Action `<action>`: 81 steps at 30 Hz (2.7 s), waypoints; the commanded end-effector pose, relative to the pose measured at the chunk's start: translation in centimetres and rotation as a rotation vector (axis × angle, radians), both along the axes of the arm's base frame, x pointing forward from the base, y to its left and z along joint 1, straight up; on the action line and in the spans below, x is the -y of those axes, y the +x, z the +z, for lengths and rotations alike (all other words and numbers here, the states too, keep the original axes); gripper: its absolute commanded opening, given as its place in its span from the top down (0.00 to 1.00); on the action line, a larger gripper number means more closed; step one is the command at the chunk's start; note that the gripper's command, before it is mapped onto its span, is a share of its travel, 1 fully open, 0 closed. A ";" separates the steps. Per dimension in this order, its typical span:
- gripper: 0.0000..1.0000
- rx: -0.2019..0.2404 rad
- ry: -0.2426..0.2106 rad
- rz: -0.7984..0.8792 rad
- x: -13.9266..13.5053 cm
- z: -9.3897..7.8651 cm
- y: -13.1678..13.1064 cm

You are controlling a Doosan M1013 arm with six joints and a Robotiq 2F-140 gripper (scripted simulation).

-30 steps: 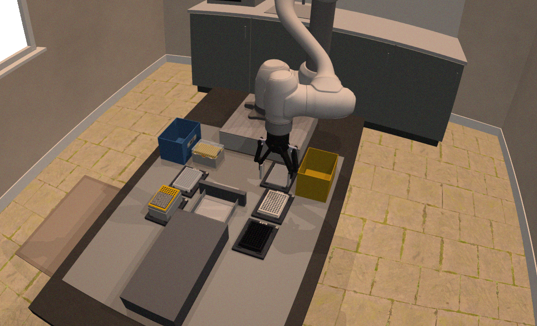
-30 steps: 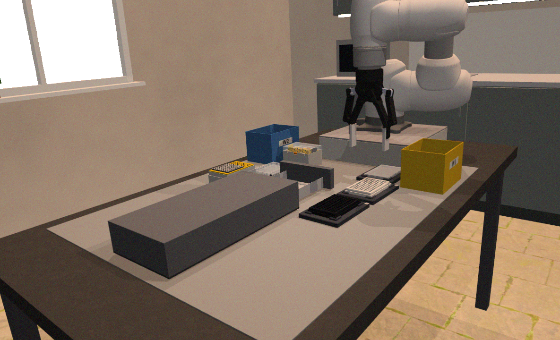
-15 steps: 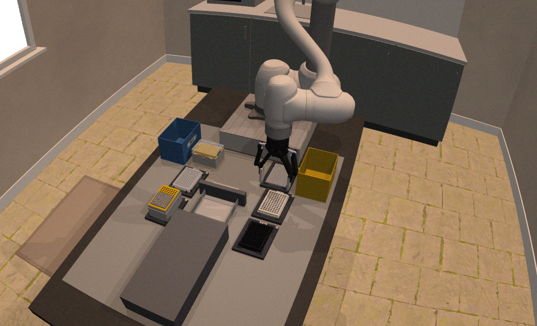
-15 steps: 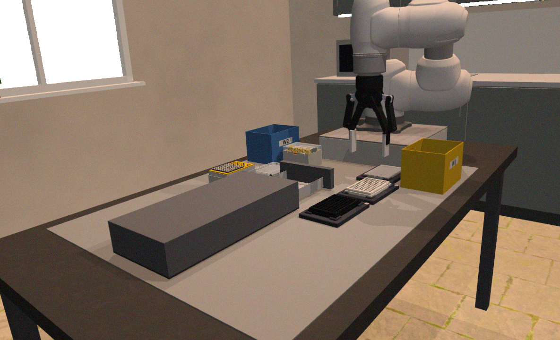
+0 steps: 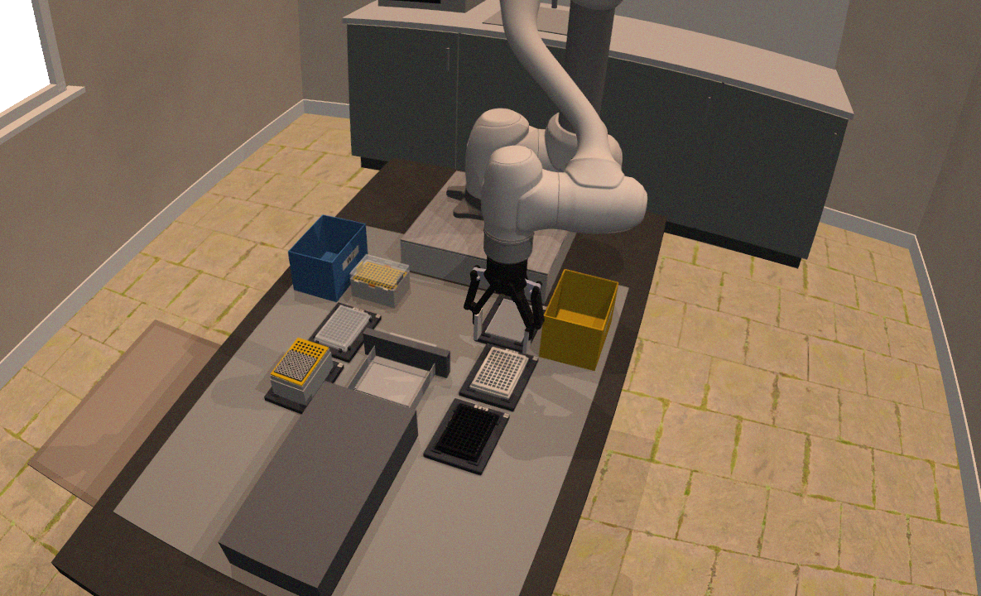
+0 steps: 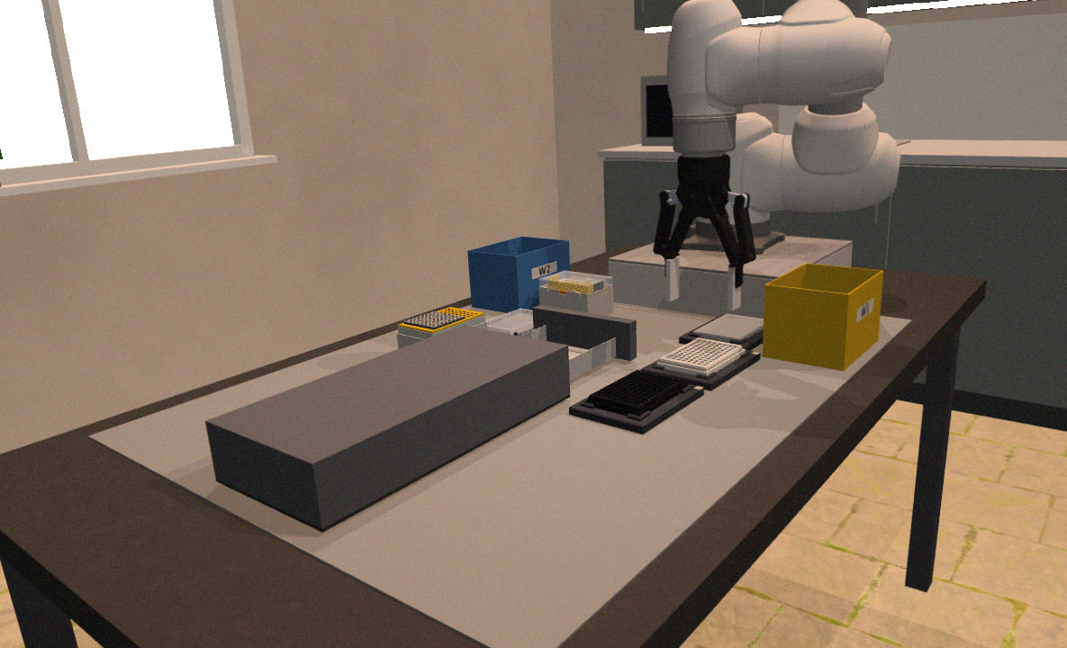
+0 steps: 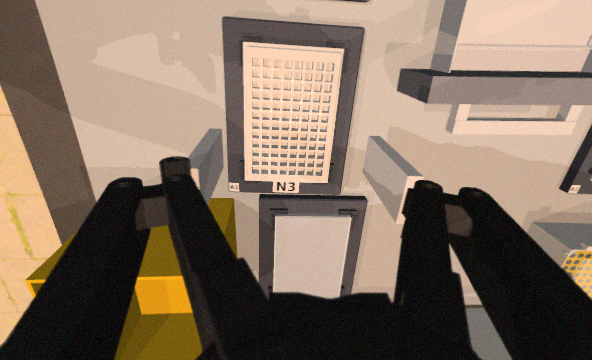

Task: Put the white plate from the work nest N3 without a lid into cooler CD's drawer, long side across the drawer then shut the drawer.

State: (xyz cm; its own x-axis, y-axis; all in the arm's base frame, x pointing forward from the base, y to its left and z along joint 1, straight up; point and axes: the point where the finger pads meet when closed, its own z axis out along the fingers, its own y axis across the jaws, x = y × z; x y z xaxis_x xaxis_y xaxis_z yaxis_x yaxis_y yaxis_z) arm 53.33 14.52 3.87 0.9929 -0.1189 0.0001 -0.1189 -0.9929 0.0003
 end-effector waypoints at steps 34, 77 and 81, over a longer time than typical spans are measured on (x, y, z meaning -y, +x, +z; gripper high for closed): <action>0.34 0.000 0.000 0.000 0.0 -4.4 0.0; 0.34 0.000 0.000 0.000 0.0 -8.6 0.0; 0.34 0.000 0.000 0.000 0.0 -8.9 0.0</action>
State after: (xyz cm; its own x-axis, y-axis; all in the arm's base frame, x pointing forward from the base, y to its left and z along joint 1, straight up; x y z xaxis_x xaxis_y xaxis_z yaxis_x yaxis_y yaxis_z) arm 53.33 14.51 -4.91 0.9929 -0.1189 0.0001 -0.1189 -0.9929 0.0003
